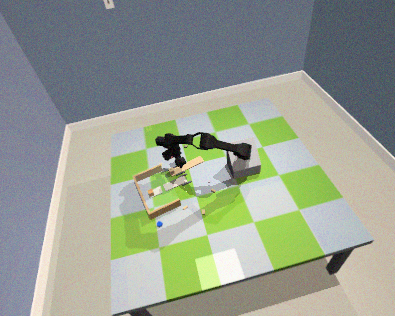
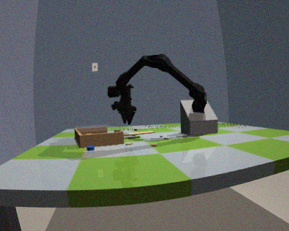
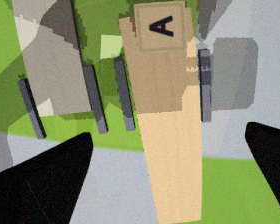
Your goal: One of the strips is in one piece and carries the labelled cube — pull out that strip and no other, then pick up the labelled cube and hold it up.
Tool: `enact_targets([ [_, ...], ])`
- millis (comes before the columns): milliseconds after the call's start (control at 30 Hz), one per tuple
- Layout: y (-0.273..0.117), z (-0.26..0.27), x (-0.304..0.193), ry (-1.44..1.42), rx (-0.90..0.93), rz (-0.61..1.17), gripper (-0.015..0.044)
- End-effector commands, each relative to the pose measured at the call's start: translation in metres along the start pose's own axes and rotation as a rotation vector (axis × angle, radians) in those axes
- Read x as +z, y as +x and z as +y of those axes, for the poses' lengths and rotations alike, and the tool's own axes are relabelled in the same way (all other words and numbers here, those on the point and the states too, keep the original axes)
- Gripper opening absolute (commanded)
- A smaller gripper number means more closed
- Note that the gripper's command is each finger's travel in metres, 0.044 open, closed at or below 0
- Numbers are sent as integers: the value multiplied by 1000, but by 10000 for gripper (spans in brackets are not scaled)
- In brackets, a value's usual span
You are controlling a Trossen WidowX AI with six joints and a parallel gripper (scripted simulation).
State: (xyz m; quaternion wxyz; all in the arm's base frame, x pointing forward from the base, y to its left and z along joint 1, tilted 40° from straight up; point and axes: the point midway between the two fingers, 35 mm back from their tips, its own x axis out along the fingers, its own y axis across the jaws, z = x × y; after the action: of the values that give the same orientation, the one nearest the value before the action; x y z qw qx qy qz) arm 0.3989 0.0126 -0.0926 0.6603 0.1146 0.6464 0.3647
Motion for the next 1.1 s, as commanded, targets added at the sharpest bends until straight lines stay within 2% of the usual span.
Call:
enact_targets([
  [0,-1,0,15,2,4,-3,440],
  [400,-4,1,57,1,5,-5,440],
  [633,4,1,58,1,5,-5,256],
  [1067,26,1,59,1,5,-5,250],
])
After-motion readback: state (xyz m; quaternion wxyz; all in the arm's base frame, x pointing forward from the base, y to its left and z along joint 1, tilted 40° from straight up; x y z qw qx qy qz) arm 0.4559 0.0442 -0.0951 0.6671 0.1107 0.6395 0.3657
